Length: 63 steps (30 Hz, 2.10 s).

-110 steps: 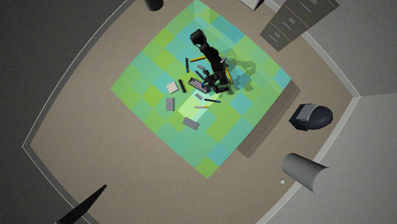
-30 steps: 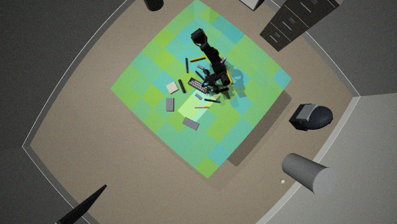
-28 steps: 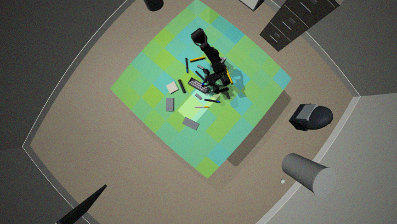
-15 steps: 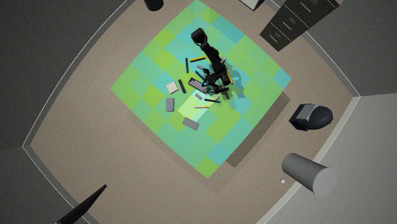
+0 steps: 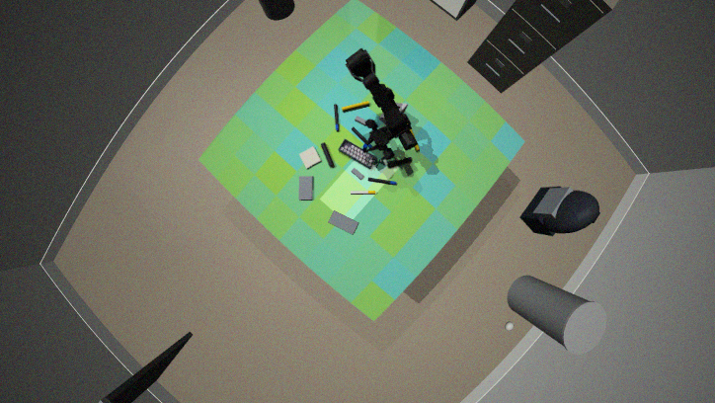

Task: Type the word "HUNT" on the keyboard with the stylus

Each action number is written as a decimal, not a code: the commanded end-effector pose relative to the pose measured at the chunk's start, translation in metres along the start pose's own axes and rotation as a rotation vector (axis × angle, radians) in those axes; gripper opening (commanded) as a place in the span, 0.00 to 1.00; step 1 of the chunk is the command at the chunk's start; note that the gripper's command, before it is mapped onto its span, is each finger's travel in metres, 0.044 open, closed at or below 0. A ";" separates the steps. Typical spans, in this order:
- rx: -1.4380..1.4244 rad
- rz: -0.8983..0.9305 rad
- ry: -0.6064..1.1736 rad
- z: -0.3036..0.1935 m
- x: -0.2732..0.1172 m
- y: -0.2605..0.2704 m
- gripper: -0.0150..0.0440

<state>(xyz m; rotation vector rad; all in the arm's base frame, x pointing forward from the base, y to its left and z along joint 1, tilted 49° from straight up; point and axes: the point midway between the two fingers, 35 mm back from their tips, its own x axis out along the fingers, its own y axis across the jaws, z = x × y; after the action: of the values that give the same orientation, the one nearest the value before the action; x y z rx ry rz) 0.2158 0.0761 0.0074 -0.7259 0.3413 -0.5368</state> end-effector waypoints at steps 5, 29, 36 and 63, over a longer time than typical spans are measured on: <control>0.000 0.001 0.006 -0.013 0.005 -0.001 0.25; 0.000 0.002 0.006 -0.025 0.011 -0.001 0.39; 0.000 0.001 0.006 -0.029 0.013 -0.001 0.39; -0.001 0.001 0.006 -0.036 0.017 -0.002 0.39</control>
<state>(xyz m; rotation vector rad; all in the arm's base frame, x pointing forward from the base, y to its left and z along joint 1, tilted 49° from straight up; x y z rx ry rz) 0.2128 0.0470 -0.0196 -0.7163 0.3490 -0.5367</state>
